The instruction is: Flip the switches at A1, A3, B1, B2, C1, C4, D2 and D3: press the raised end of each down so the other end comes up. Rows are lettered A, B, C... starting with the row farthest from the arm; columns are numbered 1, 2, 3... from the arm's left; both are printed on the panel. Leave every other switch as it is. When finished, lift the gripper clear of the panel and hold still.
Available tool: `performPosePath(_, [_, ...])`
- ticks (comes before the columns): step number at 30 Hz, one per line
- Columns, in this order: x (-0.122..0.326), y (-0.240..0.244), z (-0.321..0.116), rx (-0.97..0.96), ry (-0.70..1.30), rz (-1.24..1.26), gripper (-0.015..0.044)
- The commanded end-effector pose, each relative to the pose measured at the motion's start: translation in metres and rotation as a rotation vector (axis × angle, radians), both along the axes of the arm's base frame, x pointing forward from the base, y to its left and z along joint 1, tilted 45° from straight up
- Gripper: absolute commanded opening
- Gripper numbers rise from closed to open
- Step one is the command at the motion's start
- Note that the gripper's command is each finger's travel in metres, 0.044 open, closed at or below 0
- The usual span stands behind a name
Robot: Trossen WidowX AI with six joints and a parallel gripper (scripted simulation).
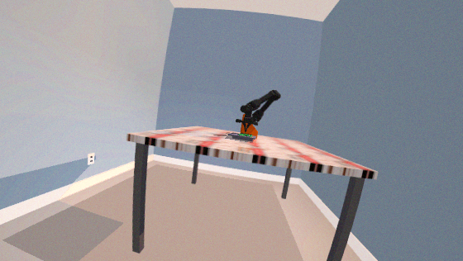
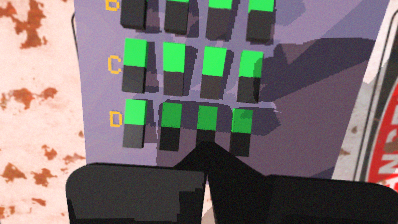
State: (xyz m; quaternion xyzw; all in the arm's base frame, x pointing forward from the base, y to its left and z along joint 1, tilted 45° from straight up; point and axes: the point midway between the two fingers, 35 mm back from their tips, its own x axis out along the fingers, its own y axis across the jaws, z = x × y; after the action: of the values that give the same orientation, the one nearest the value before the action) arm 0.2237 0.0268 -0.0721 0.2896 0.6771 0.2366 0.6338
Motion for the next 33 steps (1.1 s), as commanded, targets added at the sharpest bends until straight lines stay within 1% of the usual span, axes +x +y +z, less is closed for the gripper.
performPosePath(1, [-0.0014,0.0046,-0.0035,0.005,0.007,-0.004,0.0])
performPosePath(33, [-0.0016,0.0067,-0.0056,0.006,0.007,-0.004,0.0])
